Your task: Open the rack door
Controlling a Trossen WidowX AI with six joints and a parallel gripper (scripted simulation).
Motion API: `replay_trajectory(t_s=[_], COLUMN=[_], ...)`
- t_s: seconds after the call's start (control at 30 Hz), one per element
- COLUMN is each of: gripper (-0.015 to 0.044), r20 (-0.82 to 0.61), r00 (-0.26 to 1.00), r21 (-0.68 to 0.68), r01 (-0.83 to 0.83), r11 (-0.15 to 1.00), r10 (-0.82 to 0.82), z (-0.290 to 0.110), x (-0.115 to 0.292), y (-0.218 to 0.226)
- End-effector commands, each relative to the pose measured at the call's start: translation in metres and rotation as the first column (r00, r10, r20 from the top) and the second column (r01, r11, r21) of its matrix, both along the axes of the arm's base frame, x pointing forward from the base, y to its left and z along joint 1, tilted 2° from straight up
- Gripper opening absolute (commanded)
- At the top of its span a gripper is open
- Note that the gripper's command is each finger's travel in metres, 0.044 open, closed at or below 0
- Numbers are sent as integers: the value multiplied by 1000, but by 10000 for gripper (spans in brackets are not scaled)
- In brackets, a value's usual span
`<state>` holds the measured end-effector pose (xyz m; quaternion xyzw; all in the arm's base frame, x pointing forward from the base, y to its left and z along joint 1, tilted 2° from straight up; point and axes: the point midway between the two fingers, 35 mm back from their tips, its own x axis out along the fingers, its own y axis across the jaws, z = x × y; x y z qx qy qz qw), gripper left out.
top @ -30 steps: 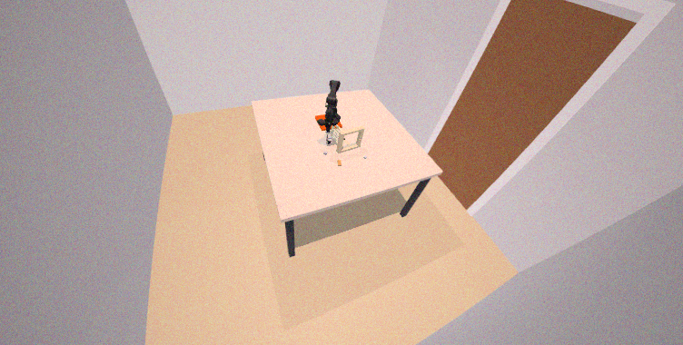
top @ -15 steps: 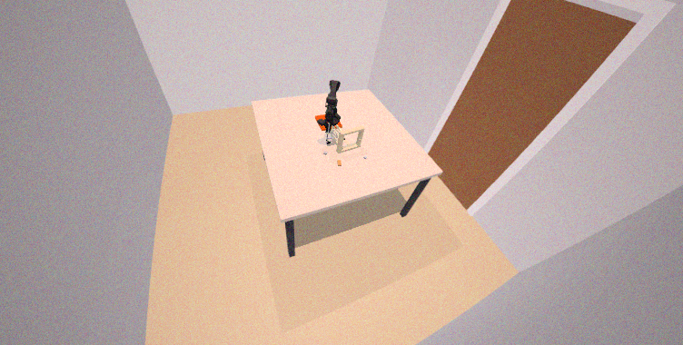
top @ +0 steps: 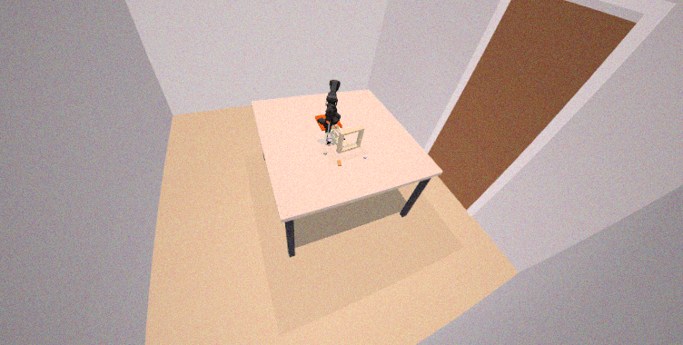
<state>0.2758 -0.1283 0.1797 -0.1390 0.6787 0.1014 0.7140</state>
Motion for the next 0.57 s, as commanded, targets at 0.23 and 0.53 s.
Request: replay_trajectory(t_s=[0.23,0.53], gripper=[294,294], r20=[12,21], r00=[1000,1000], r21=[0,-4], r01=[-3,-4], r11=[1000,1000], r10=[3,4], z=[15,27], x=[0,-1], y=[1,1])
